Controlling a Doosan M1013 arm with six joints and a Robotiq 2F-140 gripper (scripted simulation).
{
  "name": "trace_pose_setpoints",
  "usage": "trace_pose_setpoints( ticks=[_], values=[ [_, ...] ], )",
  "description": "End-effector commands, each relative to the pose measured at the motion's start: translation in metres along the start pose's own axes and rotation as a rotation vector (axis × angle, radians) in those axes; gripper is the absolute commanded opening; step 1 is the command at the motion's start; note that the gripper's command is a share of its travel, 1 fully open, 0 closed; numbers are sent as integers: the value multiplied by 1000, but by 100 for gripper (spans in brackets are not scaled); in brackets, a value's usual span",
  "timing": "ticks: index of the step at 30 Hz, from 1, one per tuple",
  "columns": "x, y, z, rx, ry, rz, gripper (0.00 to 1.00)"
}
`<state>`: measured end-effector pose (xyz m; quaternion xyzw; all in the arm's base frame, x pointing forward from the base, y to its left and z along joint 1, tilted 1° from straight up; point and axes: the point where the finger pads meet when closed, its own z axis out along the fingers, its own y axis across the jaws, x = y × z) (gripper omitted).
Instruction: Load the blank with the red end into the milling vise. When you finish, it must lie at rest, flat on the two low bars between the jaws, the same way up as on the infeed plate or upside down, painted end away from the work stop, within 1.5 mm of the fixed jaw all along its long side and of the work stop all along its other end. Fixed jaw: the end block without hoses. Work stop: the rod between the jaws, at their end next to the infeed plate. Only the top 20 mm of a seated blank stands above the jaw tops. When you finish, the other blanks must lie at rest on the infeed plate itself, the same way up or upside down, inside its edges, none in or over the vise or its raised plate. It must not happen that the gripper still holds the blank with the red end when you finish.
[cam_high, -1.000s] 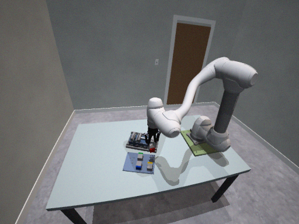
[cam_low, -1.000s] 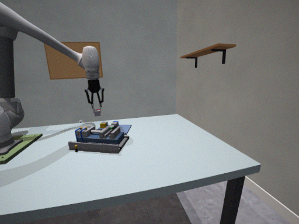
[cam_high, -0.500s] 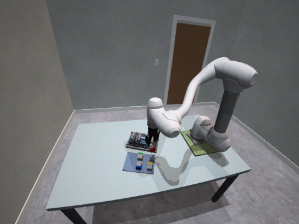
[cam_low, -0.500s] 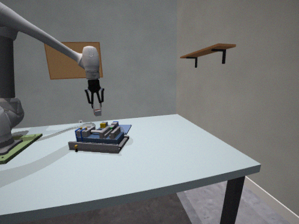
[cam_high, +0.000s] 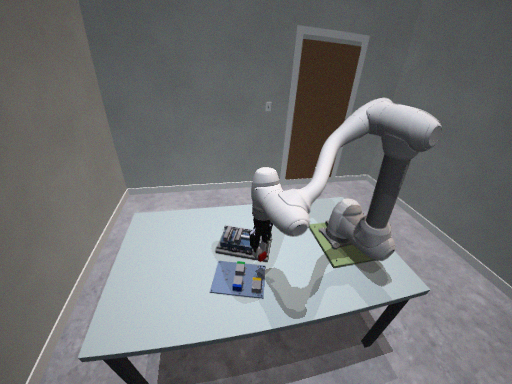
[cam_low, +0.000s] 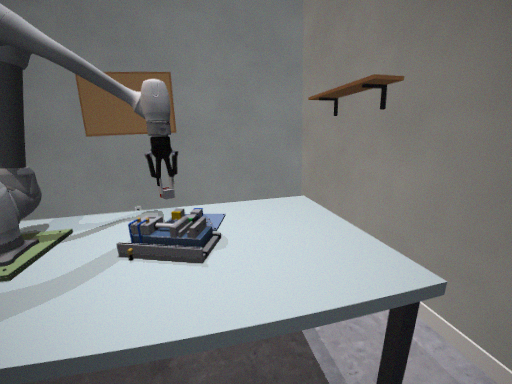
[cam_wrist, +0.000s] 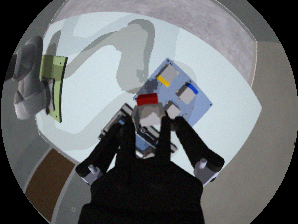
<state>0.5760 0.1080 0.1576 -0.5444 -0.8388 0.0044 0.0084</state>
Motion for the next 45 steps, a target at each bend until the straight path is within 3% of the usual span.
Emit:
trace_pose_setpoints(
  ticks=[1,45],
  values=[
    [0,0,0,0,0,-14,0],
    [0,0,0,-1,1,-552,0]
  ],
)
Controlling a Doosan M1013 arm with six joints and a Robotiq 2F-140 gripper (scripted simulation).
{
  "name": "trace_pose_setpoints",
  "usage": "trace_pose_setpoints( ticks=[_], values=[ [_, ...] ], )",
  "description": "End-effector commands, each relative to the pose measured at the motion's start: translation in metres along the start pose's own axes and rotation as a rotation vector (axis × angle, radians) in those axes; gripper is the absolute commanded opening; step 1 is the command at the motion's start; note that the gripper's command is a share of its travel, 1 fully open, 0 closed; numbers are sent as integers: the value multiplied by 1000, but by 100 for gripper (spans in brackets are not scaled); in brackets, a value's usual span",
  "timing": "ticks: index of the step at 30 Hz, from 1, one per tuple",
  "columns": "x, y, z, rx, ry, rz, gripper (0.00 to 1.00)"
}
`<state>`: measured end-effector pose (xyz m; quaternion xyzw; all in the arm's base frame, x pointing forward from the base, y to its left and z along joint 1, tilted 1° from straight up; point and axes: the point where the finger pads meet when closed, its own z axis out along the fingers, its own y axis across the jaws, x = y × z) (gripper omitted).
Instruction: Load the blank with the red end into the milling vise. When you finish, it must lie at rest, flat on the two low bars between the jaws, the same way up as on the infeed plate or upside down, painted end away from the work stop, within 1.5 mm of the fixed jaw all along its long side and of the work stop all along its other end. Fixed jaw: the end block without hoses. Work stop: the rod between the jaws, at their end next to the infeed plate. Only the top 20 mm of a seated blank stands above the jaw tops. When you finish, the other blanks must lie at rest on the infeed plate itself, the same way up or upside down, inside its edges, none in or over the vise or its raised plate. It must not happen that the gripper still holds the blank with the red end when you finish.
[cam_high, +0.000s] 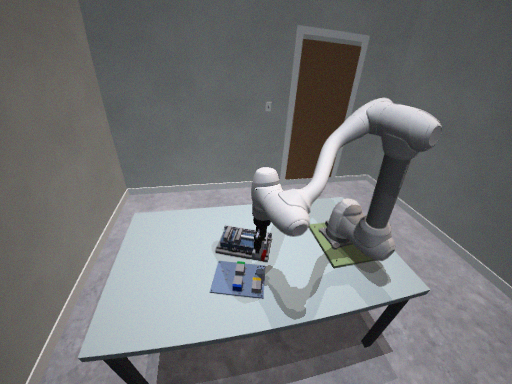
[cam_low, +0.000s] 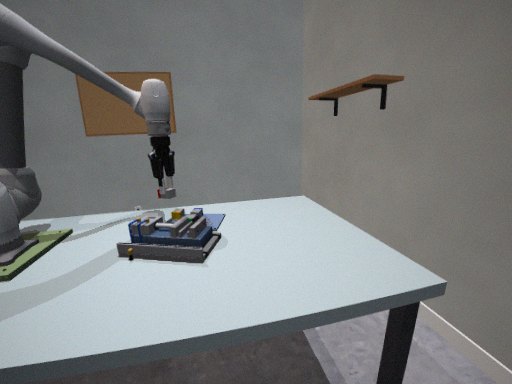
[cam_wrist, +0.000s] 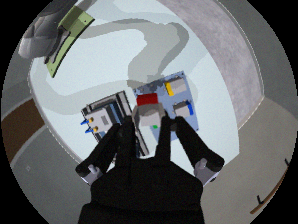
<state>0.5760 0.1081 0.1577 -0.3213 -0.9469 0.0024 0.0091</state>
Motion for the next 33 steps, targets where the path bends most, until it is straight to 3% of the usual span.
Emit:
trace_pose_setpoints(
  ticks=[1,33],
  values=[
    [0,0,0,-2,1,-70,0],
    [0,0,0,-2,1,-445,0]
  ],
)
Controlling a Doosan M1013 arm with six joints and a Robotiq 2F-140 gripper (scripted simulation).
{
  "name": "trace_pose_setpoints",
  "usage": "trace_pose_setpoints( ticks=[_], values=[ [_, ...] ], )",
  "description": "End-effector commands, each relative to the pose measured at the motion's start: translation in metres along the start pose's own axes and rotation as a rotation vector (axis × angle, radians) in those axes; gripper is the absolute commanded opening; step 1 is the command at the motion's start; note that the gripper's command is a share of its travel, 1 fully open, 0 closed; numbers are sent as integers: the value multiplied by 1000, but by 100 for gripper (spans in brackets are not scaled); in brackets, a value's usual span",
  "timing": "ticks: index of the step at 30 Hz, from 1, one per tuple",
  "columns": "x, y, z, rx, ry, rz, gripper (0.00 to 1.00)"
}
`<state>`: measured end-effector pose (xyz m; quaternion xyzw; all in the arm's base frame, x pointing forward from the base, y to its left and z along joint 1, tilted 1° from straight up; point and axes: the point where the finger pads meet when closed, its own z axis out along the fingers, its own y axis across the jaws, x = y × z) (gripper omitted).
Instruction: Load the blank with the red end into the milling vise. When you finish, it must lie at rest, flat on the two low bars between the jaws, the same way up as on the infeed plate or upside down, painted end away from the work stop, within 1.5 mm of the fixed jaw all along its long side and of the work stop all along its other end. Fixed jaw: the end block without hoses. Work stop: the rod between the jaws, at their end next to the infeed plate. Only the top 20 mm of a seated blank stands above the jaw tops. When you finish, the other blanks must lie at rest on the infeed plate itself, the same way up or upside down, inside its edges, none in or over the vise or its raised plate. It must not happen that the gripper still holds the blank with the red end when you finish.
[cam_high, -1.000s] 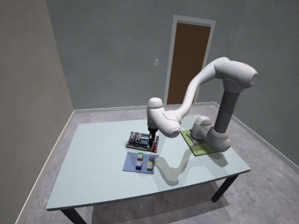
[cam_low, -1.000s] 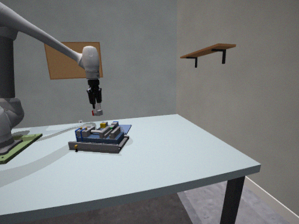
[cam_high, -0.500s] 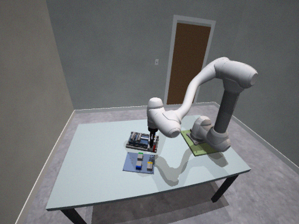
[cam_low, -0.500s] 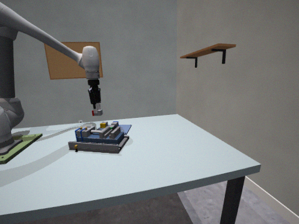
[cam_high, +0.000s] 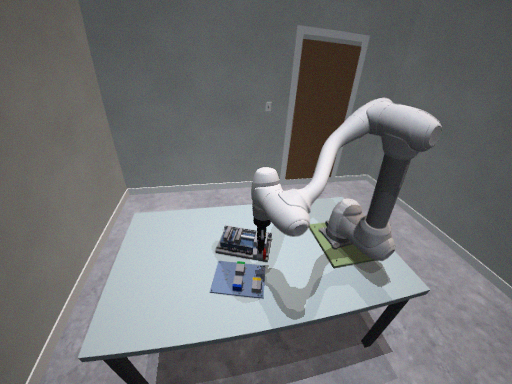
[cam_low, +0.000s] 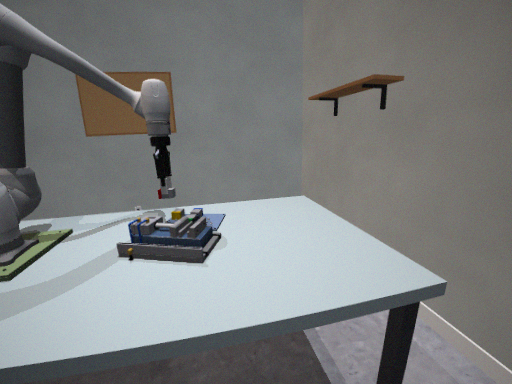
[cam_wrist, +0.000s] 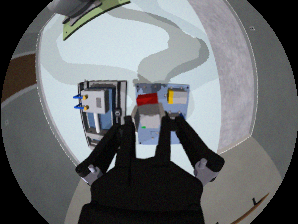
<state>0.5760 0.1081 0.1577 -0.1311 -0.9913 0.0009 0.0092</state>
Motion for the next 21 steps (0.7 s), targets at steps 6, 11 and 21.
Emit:
trace_pose_setpoints(
  ticks=[6,11,21],
  values=[
    [0,0,0,-3,1,-131,0],
    [0,0,0,-2,1,-164,0],
    [0,0,0,-5,2,-315,0]
  ],
)
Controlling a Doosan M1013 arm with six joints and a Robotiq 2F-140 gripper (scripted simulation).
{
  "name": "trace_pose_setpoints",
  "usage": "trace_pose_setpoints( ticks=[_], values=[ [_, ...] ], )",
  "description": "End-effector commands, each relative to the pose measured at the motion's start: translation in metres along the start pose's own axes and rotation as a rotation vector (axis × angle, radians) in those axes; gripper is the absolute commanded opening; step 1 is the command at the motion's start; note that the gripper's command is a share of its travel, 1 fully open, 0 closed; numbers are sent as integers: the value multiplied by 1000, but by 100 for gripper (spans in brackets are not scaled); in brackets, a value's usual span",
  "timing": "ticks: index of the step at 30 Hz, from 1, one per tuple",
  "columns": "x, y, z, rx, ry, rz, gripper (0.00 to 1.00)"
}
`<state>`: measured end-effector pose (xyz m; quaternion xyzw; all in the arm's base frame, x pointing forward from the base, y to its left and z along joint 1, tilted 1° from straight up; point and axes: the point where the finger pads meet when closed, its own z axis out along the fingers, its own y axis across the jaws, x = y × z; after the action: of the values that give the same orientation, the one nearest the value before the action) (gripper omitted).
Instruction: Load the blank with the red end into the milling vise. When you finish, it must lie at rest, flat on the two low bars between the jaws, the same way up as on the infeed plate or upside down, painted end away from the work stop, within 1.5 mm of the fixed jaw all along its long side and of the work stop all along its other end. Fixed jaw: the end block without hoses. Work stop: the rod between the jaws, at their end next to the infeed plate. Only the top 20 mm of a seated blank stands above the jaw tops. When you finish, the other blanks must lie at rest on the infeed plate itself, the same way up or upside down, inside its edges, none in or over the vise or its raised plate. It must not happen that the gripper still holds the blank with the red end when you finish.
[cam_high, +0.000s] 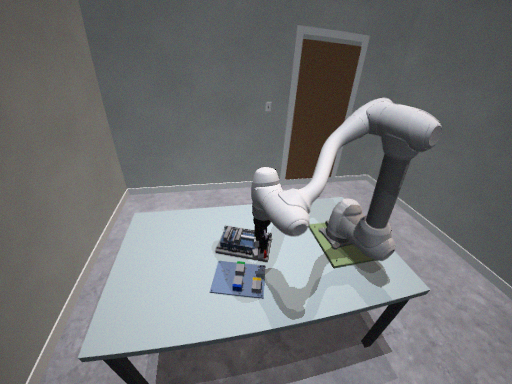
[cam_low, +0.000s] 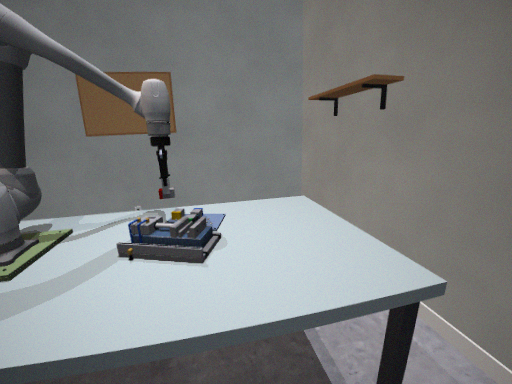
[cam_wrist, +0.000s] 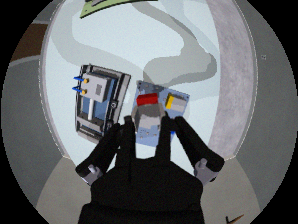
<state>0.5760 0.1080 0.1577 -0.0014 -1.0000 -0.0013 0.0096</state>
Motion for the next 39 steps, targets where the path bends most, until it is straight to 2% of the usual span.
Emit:
trace_pose_setpoints(
  ticks=[1,4,18,21,35,39],
  values=[
    [0,0,0,-3,1,-70,0],
    [0,0,0,-1,0,-59,0],
    [0,0,0,-2,0,-274,0],
    [0,0,0,1,0,-262,0],
    [0,0,0,-1,0,-477,0],
    [0,0,0,1,0,-480,0]
  ],
)
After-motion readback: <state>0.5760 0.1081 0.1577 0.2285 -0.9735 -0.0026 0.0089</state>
